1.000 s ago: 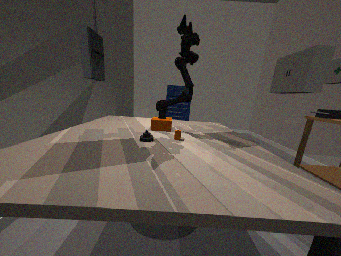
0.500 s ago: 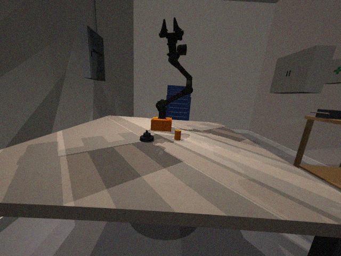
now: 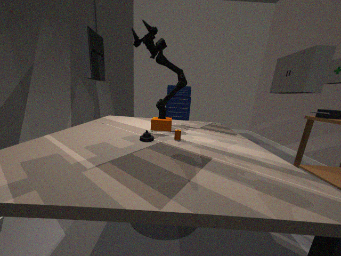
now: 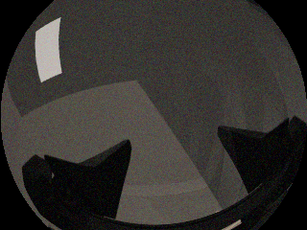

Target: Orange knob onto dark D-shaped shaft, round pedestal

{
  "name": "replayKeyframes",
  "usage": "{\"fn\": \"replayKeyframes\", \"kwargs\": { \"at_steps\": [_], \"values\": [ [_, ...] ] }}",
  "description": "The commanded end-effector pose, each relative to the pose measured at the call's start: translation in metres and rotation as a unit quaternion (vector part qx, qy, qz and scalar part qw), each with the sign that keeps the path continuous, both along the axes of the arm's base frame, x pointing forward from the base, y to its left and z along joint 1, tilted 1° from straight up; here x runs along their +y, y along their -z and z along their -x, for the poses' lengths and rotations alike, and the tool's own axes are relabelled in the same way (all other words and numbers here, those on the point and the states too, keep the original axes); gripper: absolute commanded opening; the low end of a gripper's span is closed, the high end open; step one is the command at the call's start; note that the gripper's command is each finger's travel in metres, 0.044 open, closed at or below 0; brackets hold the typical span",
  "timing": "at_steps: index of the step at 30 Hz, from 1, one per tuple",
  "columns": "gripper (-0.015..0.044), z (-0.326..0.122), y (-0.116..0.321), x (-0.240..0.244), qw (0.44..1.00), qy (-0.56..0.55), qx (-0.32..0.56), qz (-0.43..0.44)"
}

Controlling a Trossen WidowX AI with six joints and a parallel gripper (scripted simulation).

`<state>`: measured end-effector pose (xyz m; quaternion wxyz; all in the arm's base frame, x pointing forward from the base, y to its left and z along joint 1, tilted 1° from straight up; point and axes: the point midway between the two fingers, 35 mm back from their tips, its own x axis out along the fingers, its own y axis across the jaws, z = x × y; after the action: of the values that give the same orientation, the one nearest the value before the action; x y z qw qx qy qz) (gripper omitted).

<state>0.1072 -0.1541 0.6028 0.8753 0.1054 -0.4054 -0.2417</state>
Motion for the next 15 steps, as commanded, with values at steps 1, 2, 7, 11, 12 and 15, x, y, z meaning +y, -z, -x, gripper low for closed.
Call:
{"fn": "replayKeyframes", "kwargs": {
  "at_steps": [1,2,7,11,12,15],
  "values": [
    [0.044,-0.035,0.029,-0.031,0.996,-0.037,0.035,-0.07],
    [0.044,-0.046,0.038,-0.038,0.994,-0.047,0.047,-0.088],
    [0.044,-0.105,0.088,-0.056,0.973,-0.099,0.119,-0.169],
    [0.044,-0.154,0.134,-0.054,0.946,-0.14,0.19,-0.224],
    [0.044,-0.166,0.147,-0.051,0.937,-0.15,0.209,-0.236],
    [0.044,-0.199,0.184,-0.037,0.908,-0.178,0.27,-0.267]
  ]
}}
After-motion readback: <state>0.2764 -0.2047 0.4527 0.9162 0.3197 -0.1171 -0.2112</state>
